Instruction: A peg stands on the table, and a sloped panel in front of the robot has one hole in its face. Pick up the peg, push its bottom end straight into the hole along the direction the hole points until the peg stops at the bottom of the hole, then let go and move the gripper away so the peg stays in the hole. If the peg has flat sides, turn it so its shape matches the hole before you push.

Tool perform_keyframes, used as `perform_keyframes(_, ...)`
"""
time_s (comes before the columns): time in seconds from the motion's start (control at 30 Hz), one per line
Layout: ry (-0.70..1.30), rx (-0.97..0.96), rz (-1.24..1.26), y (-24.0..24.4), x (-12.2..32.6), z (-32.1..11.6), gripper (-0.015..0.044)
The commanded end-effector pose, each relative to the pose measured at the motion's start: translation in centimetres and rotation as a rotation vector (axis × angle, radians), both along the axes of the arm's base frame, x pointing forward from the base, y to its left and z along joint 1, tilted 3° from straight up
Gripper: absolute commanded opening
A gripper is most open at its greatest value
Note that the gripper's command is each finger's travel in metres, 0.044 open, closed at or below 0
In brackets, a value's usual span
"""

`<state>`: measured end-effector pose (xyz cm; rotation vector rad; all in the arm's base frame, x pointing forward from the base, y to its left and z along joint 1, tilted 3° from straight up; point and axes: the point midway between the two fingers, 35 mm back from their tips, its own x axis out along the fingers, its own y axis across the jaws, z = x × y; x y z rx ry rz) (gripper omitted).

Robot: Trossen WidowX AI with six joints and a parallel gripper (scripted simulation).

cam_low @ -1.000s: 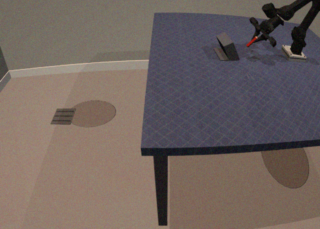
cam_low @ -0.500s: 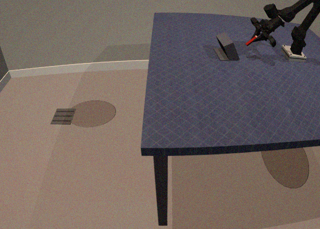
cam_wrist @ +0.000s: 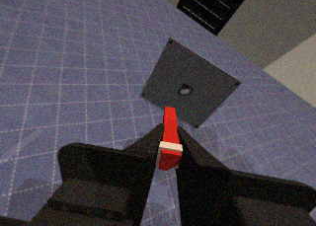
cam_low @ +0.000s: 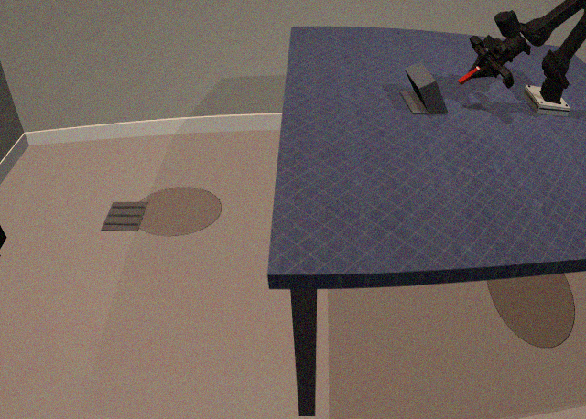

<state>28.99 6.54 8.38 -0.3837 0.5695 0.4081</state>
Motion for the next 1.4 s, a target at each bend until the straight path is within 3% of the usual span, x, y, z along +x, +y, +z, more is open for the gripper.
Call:
perform_keyframes(0.0,-0.011,0.025,-0.016,-0.1,0.0,0.2,0.0)
perform_keyframes(1.37,-0.045,0.187,-0.14,-0.2,2.7,-0.8,0.0)
